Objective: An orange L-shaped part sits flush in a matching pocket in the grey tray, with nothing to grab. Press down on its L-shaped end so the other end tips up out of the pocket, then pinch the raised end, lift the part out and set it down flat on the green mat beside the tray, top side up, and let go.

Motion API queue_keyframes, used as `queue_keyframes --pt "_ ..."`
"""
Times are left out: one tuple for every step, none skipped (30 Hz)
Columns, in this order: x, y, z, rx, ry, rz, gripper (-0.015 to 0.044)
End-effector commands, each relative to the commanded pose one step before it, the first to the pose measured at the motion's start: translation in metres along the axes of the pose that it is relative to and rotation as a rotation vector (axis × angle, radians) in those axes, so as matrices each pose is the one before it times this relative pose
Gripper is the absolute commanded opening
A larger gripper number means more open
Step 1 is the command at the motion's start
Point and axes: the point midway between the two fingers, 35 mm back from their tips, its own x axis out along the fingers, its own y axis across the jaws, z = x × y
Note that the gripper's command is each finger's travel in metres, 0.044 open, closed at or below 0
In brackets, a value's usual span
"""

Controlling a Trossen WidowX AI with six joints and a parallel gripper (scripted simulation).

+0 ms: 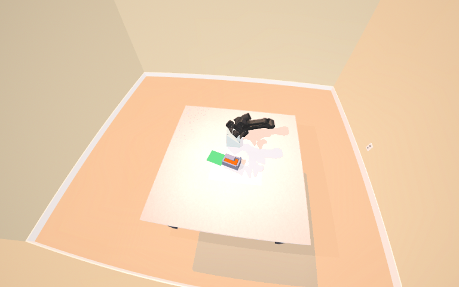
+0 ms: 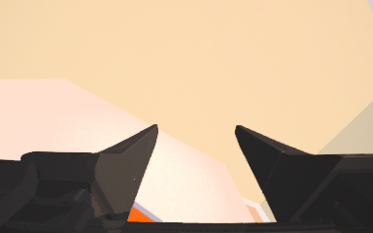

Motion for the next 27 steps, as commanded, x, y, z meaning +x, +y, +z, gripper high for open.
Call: queue_keyframes --pt "0.00139 -0.00108 -0.00014 0.0094 0.00408 0.00140 0.0374" --pt "0.00216 -0.00130 -0.00082 0.0228 0.00444 -0.00051 0.0347" --pt "0.00351 -0.00183 -0.00015 0.0371 0.00307 -0.00242 0.0321" --pt "0.00298 -0.00171 -0.00032 0.0181 0.00900 0.00253 0.0295" --pt "0.00454 -0.00258 -0.00075 0.0258 0.01511 0.00396 0.0269" --pt "0.00558 -0.00254 -0.00094 0.0118 0.01448 0.00112 0.0242" --pt "0.00617 -0.00327 -0.00156 0.0342 0.02406 0.00408 0.0216" --pt "0.00774 -0.00356 -0.00221 0.0409 0.03191 0.00471 0.0190" --pt "0.00922 -0.00352 -0.00297 0.0462 0.04049 0.00506 0.0180" --pt "0.01005 -0.00302 -0.00360 0.0474 0.04714 0.00485 0.0180" --pt "0.01030 -0.00227 -0.00407 0.0457 0.05159 0.00427 0.0180" --pt "0.01037 -0.00149 -0.00447 0.0432 0.05533 0.00359 0.0180" --pt "0.01036 -0.00071 -0.00485 0.0406 0.05886 0.00285 0.0180" --pt "0.01030 0.00005 -0.00521 0.0380 0.06223 0.00208 0.0180" --pt "0.01031 0.00095 -0.00528 0.0362 0.06520 0.00128 0.0180" --pt "0.01002 0.00148 -0.00590 0.0325 0.06848 0.00029 0.0180" --pt "0.00743 0.00154 -0.00457 0.0226 0.05332 -0.00037 0.0180" --pt "0.00448 0.00111 -0.00282 0.0130 0.03315 -0.00048 0.0180" --pt "0.00440 0.00125 -0.00287 0.0121 0.03341 -0.00064 0.0180" --pt "0.00434 0.00151 -0.00295 0.0109 0.03209 0.00064 0.0180" --pt "0.00433 0.00149 -0.00298 0.0114 0.03488 -0.00114 0.0180" --pt "0.00431 0.00168 -0.00290 0.0095 0.03489 -0.00172 0.0180" --pt "0.00423 0.00176 -0.00313 0.0105 0.03626 -0.00152 0.0180" --pt "0.00416 0.00189 -0.00318 0.0099 0.03676 -0.00173 0.0180" --pt "0.00408 0.00202 -0.00323 0.0094 0.03726 -0.00195 0.0180" --pt "0.00401 0.00216 -0.00327 0.0087 0.03729 -0.00193 0.0180" --pt "0.00395 0.00227 -0.00335 0.0084 0.03848 -0.00243 0.0180"
